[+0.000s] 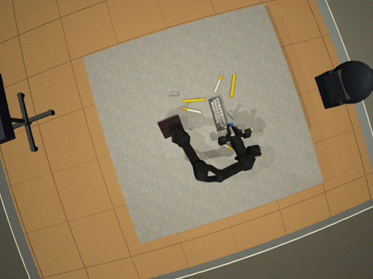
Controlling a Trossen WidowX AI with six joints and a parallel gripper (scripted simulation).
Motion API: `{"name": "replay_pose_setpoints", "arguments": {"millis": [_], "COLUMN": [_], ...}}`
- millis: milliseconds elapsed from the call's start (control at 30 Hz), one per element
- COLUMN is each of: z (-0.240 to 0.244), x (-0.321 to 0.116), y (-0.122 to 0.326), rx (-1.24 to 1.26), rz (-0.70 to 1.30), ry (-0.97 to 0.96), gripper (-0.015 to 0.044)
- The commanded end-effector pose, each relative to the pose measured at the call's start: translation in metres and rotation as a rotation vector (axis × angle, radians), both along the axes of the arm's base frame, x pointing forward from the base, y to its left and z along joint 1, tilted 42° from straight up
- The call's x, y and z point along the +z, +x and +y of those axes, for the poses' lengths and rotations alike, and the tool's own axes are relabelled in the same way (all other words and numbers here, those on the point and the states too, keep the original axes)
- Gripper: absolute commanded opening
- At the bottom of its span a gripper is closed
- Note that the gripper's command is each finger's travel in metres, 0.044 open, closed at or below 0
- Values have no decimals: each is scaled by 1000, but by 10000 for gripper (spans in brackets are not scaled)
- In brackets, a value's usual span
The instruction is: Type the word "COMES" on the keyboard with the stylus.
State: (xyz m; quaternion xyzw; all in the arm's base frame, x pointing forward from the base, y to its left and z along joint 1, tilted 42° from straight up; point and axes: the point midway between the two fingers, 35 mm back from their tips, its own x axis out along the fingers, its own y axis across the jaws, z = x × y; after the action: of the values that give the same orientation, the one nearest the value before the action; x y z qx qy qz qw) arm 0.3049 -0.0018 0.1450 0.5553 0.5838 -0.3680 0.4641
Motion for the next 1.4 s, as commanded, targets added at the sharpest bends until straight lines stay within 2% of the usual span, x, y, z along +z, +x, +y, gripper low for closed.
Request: {"name": "replay_pose_setpoints", "arguments": {"millis": [0, 133, 233, 267, 1367], "z": [-9, -10, -12, -12, -16], "x": [-10, -11, -13, -13, -16], "y": [2, 2, 3, 3, 4], "rx": [0, 0, 0, 0, 0], "rz": [2, 2, 2, 2, 2], "ry": [5, 5, 5, 5, 4], "gripper": [0, 0, 79, 81, 81]}}
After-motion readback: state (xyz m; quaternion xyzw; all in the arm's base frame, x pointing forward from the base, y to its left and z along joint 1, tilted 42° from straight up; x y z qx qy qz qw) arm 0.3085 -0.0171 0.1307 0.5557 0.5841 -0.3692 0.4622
